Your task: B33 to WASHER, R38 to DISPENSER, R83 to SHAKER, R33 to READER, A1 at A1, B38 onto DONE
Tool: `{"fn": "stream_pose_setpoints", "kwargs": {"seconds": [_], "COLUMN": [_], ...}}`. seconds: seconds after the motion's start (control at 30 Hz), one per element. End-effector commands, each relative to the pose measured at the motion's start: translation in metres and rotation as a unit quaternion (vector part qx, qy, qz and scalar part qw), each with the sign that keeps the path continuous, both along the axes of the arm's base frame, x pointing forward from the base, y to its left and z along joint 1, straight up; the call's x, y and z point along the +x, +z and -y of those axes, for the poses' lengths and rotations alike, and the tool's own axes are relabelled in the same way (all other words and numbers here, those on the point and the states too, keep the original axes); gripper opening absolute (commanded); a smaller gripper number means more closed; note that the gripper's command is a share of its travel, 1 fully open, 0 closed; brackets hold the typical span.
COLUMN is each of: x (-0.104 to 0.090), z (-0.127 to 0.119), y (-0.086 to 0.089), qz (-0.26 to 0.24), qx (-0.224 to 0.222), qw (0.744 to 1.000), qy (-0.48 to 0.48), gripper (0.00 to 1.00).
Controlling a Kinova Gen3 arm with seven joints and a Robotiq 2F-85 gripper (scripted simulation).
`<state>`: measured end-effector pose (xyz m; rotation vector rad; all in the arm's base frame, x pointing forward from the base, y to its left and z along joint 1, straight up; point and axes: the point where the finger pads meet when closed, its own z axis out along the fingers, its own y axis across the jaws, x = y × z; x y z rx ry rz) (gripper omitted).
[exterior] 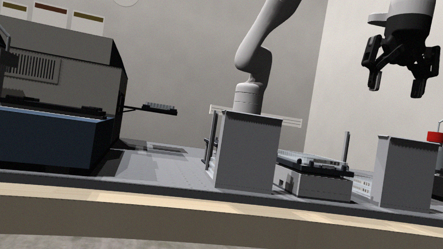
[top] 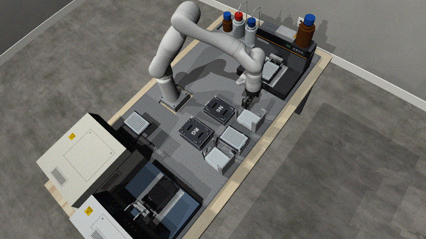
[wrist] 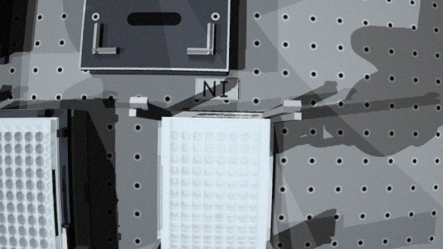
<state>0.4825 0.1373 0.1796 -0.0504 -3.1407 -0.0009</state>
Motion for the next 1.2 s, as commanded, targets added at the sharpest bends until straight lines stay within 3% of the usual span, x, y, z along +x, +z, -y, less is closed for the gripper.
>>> {"fn": "stream_pose_setpoints", "kwargs": {"seconds": [0.0,1.17], "x": [0.000,0.000], "z": [0.000,0.000], "y": [0.001,-0.034], "qz": [0.001,0.001], "qx": [0.000,0.000], "qw": [1.000,1.000], "qy": [0.000,0.000], "gripper": [1.00,1.00]}}
